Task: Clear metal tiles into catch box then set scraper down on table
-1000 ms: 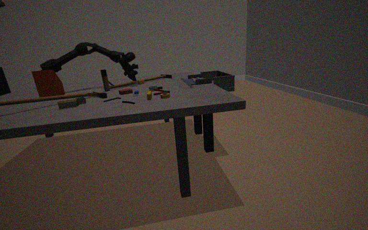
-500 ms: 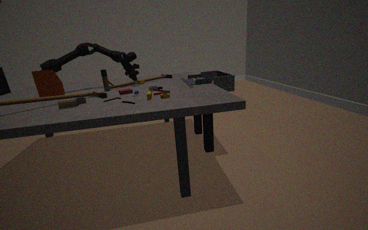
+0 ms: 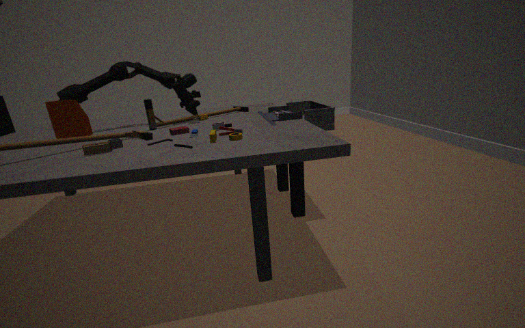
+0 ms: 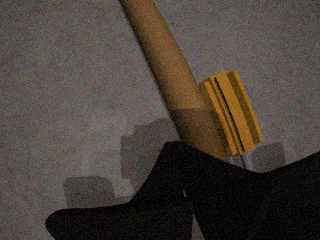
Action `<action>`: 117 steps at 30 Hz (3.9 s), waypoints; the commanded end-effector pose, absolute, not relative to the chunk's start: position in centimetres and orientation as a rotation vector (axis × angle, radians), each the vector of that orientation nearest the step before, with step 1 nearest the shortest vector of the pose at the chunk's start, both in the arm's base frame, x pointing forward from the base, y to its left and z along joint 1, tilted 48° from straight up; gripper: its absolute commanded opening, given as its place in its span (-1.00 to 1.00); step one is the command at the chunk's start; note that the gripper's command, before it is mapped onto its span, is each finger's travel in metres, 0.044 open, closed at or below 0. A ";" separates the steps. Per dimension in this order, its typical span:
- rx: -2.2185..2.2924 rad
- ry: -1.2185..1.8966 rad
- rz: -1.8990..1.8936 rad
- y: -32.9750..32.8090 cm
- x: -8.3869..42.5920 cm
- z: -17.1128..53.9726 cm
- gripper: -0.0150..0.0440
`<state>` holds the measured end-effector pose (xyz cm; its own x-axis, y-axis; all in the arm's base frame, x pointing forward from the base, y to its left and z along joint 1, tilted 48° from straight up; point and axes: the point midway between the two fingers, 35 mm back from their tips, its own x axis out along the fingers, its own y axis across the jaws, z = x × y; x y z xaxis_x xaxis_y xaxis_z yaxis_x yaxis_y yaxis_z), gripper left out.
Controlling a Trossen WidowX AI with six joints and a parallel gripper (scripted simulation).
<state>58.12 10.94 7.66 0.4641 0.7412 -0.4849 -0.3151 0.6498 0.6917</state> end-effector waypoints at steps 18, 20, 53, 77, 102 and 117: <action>0.564 0.872 0.687 9.7 59.2 5.7 -0.49; 0.564 0.872 0.687 9.6 59.3 5.5 -0.49; 0.564 0.871 0.687 8.5 60.1 4.4 -0.49; 0.564 0.871 0.687 8.5 60.1 4.4 -0.49; 0.533 0.838 0.708 1.9 59.7 11.1 -0.49; 0.512 0.932 0.725 1.2 56.6 12.5 -0.49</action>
